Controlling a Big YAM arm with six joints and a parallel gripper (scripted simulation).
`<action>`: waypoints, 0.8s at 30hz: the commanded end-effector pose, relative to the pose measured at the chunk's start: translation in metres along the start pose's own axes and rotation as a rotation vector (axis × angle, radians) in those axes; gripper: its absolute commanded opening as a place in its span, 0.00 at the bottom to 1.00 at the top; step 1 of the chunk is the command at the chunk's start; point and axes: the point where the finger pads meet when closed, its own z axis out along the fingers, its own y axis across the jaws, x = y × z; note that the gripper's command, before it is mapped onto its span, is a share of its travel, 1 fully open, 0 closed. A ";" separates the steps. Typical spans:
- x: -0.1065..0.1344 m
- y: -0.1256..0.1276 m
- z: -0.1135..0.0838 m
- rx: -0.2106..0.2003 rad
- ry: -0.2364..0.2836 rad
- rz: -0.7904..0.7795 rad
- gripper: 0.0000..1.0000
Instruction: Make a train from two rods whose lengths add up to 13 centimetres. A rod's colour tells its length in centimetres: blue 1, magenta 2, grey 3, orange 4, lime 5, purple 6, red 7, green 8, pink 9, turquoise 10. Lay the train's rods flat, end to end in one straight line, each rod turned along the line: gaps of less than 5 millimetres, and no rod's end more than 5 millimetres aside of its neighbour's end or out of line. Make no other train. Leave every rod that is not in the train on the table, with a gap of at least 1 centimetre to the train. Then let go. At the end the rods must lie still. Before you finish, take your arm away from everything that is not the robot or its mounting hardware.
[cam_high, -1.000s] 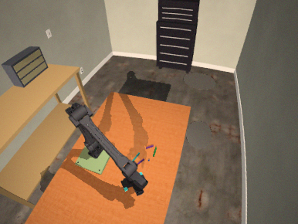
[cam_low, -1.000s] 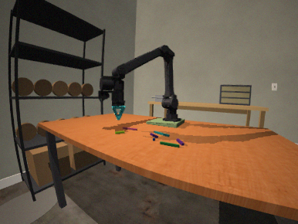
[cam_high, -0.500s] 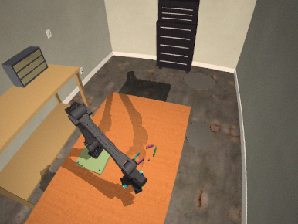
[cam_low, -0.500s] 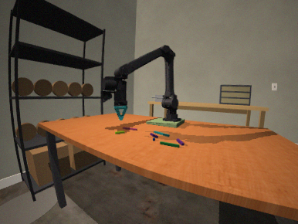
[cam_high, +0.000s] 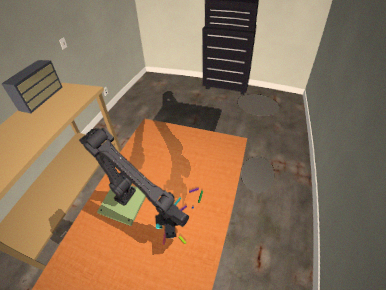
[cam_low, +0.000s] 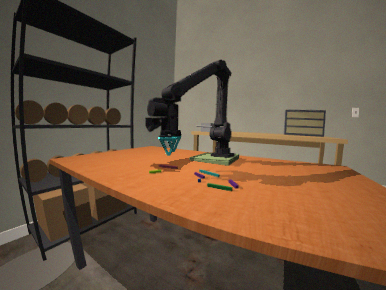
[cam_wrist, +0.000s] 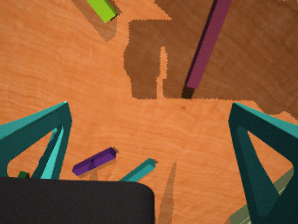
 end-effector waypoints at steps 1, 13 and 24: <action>0.010 0.007 -0.011 -0.032 -0.025 0.126 1.00; 0.050 -0.003 -0.008 -0.032 -0.017 0.351 1.00; 0.055 -0.001 -0.009 -0.034 -0.016 0.468 1.00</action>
